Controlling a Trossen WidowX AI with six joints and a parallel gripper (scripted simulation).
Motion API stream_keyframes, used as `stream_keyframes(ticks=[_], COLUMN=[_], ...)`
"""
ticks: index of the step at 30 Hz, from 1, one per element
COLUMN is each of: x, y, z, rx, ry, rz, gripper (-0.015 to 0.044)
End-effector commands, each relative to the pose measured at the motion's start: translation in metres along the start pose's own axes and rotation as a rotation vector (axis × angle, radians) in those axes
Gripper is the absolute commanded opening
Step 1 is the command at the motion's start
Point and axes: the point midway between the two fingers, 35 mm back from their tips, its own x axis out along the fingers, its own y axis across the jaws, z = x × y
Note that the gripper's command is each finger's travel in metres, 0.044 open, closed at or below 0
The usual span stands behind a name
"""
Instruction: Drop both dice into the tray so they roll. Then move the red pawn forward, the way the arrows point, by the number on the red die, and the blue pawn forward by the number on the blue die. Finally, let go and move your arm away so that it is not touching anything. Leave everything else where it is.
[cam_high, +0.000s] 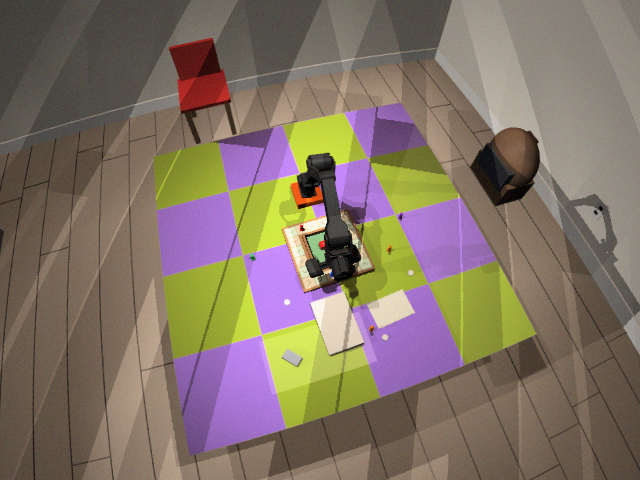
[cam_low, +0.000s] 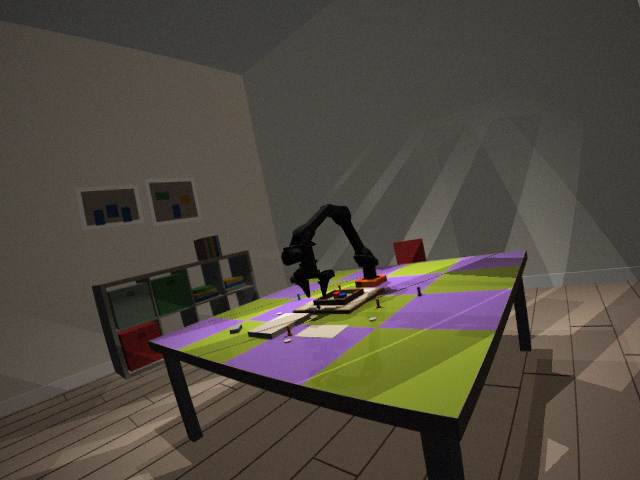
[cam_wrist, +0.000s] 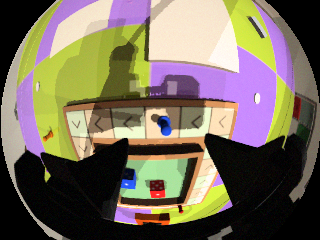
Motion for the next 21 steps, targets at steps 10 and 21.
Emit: stream_keyframes(ticks=[10, 21], x=[-0.063, -0.089], y=[0.008, 0.016], z=[-0.061, -0.121], rx=[0.019, 0.034], ry=[-0.012, -0.017], rz=[0.002, -0.003], gripper=[0.044, 0.044])
